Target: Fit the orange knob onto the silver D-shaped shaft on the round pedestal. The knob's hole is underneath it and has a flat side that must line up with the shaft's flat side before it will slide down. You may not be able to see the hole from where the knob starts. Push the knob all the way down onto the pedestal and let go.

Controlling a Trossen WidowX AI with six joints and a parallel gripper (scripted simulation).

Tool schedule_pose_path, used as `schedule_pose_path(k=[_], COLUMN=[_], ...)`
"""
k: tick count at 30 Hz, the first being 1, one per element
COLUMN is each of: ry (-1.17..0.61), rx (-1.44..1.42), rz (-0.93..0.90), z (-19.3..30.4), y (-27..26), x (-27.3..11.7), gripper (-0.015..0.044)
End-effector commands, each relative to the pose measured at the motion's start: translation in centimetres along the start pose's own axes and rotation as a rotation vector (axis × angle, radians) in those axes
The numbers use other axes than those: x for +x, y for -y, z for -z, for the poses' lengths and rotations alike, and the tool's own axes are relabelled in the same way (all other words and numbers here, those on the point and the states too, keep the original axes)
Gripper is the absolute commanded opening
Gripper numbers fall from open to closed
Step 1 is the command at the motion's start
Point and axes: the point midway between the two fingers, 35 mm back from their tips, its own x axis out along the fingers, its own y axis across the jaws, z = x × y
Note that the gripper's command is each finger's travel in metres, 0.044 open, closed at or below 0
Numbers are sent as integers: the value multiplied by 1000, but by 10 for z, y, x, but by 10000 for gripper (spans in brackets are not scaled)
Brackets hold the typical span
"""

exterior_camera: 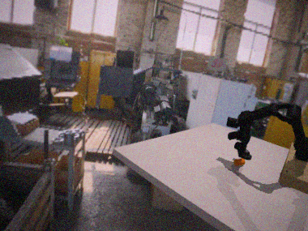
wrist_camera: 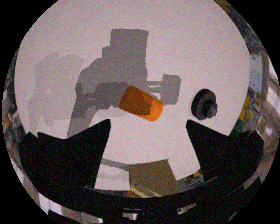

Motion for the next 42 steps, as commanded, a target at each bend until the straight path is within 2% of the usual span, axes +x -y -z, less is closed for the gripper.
schedule_pose_path(k=[1, 5, 20, 24, 42], ry=[-103, -124, -124, -123, -122], rx=[-873, -1054, -1054, -1054, -1054], rz=[70, 70, 70, 69, 68], z=[1, 1, 1, -1, -4], y=[-5, -6, -6, -10, -14], x=[0, -1, -1, 21, 42], gripper=[440, 440, 440, 440, 440])
